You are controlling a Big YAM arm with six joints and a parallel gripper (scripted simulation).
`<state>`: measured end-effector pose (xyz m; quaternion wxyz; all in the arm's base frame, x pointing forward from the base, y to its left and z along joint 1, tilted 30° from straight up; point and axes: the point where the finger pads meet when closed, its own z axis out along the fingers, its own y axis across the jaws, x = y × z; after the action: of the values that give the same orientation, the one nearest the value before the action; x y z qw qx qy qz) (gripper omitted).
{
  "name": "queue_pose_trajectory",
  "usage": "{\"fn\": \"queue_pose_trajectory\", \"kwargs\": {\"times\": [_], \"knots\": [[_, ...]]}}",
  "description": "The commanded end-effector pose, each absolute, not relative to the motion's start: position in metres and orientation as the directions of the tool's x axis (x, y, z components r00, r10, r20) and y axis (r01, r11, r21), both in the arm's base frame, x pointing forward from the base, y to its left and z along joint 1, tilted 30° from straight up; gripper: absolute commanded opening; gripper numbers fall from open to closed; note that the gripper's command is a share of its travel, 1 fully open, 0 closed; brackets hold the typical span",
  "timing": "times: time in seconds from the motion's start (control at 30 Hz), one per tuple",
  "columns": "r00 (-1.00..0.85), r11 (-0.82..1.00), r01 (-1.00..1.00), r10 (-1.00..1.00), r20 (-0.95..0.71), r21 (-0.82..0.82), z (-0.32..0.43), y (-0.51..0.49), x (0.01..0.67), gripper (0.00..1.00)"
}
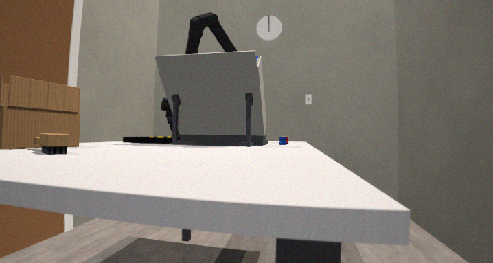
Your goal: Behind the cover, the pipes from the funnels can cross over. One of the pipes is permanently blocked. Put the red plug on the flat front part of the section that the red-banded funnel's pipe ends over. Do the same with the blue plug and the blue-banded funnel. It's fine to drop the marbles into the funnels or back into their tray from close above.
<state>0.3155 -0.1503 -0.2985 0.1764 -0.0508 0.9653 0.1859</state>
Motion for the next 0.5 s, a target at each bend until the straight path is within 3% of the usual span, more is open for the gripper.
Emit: {"fn": "queue_pose_trajectory", "kwargs": {"times": [0.0, 0.3, 0.47], "knots": [[-0.93, 0.928, -0.162, -0.03, -0.367, 0.335, -0.297, -0.154, 0.318, 0.0], [-0.93, 0.928, -0.162, -0.03, -0.367, 0.335, -0.297, -0.154, 0.318, 0.0], [-0.934, 0.921, -0.173, -0.041, -0.354, 0.35, -0.257, -0.174, 0.305, 0.0]]}}
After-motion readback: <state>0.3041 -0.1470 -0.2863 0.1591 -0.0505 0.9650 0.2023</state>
